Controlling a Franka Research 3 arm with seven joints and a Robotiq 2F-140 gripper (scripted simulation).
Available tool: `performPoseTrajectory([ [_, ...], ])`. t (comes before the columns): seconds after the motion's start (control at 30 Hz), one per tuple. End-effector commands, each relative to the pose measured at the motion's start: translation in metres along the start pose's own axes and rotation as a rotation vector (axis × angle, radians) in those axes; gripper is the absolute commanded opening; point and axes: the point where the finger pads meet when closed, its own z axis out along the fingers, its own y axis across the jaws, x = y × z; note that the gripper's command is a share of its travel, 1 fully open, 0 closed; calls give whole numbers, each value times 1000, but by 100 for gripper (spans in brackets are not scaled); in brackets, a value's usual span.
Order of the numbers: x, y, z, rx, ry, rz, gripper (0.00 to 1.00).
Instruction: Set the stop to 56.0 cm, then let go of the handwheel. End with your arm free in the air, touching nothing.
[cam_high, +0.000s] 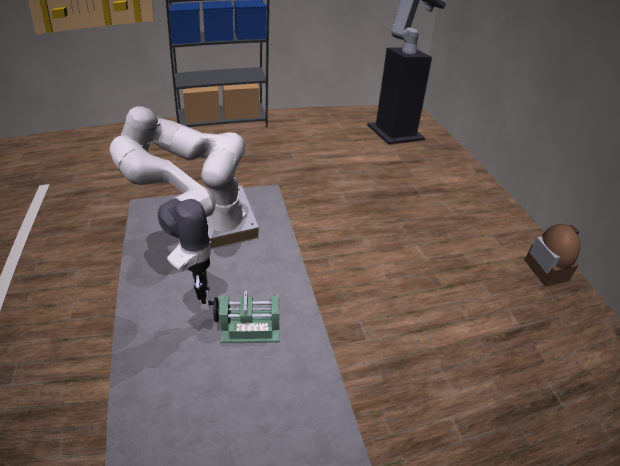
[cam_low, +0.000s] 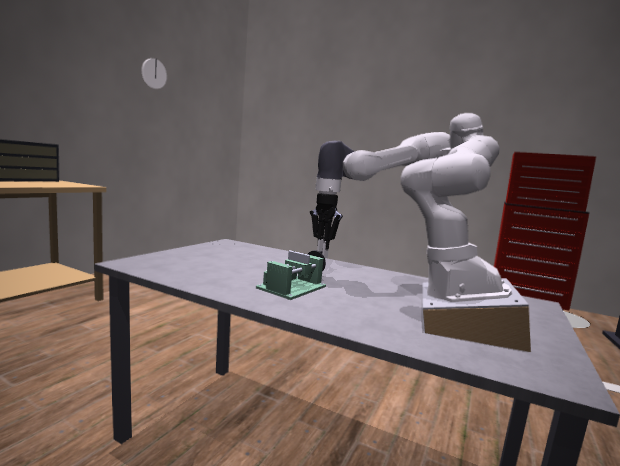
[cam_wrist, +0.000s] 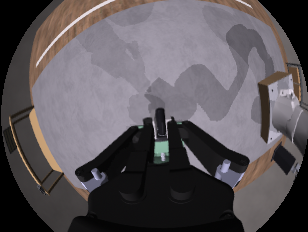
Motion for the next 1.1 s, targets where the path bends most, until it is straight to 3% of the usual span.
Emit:
performPoseTrajectory([
  [0.0, -1, -1, 0, 2, 0, 3, 4],
  [1.07, -1, -6, 0, 2, 0, 3, 4],
])
